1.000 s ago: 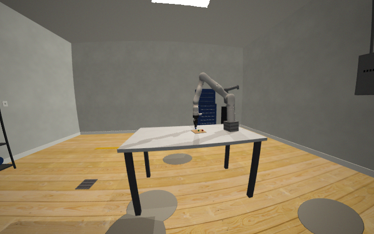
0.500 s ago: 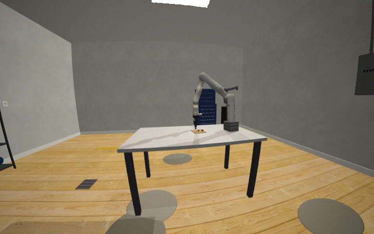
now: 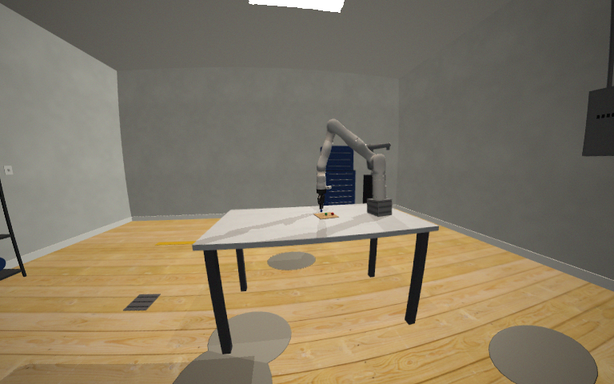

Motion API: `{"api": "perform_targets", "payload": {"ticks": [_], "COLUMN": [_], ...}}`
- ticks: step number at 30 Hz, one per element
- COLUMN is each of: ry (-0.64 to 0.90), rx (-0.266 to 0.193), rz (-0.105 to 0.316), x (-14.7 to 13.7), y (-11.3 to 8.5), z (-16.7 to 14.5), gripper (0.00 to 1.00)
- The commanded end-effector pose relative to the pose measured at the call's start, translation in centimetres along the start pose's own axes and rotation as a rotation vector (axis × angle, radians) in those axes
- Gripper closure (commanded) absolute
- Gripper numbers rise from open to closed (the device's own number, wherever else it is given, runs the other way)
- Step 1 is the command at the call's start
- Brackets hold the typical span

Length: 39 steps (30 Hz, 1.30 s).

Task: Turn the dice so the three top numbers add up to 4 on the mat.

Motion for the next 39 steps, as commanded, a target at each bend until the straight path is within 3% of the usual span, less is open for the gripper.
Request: {"api": "perform_targets", "payload": {"ticks": [1,17,39], "ry": [0.0,0.0,0.0], "rx": [-0.002,-0.002,-0.002], "rz": [-0.001,-0.001,-0.001], "x": [0.0,0.0,0.0], "y": [-0.1,0.1,2.1], "z": [-0.1,-0.1,-0.1], "gripper": [0.69,0.69,0.69]}}
Point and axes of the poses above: the point where the finger pads meet when closed, its own y axis out along the fingers, its own x axis across the jaws, z = x × y, the point moved 5 cm from there along -y, back along the fingers, and after that the axes turned 6 degrees about y, right-handed, at the moved point
